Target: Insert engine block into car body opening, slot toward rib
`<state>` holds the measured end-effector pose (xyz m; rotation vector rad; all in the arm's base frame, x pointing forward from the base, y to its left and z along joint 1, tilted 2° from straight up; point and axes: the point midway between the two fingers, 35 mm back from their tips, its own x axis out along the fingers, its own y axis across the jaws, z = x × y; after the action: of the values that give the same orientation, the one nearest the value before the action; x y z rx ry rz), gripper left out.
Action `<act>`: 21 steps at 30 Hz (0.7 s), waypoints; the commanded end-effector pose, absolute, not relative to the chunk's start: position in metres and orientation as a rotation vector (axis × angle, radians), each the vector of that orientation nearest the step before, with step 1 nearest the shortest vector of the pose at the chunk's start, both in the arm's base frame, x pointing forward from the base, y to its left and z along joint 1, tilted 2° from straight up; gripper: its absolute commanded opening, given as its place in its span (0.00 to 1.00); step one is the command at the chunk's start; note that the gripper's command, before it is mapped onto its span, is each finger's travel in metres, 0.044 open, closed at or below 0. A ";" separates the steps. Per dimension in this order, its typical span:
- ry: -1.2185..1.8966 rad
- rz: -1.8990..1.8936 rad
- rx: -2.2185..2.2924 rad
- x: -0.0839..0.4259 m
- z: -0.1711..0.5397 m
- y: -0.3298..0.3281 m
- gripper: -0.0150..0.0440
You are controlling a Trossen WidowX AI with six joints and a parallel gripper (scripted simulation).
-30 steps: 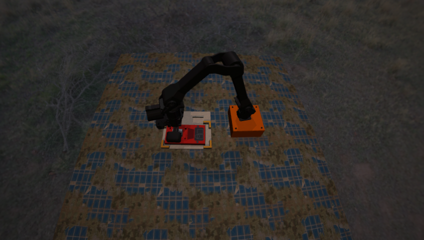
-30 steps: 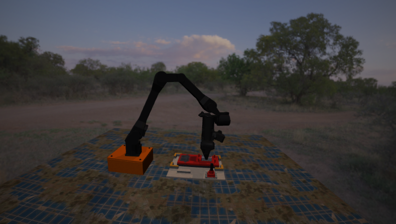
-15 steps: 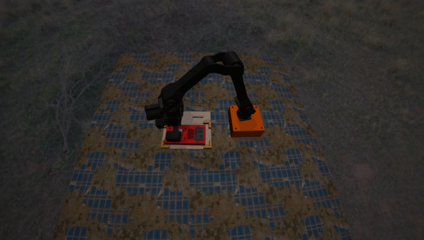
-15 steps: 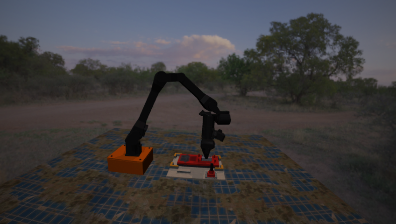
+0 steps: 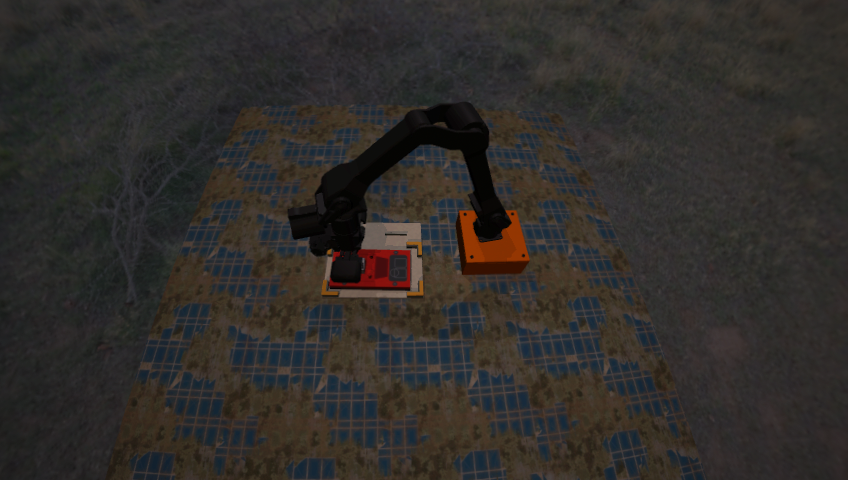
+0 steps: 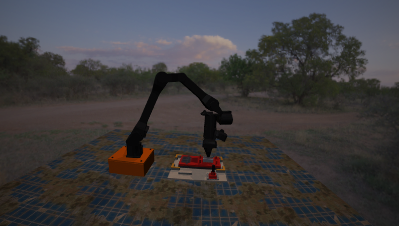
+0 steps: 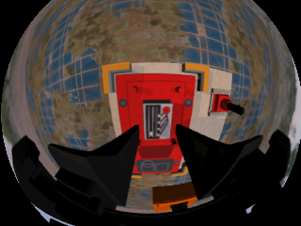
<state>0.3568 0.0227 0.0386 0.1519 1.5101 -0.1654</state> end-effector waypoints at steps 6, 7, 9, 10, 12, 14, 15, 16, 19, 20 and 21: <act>1.509 -0.164 0.144 0.357 0.039 0.022 0.25; 1.509 -0.164 0.144 0.357 0.039 0.022 0.25; 1.509 -0.164 0.144 0.357 0.039 0.022 0.25; 1.509 -0.164 0.144 0.357 0.039 0.022 0.25; 1.509 -0.164 0.144 0.357 0.039 0.022 0.25; 1.509 -0.164 0.144 0.357 0.039 0.022 0.25; 1.509 -0.164 0.144 0.357 0.039 0.022 0.25; 1.510 -0.165 0.148 0.357 0.039 0.022 0.25; 1.509 -0.164 0.144 0.357 0.039 0.022 0.25; 1.509 -0.164 0.144 0.357 0.039 0.022 0.25; 1.509 -0.164 0.144 0.357 0.039 0.022 0.25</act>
<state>0.3568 0.0228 0.0387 0.1526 1.5101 -0.1647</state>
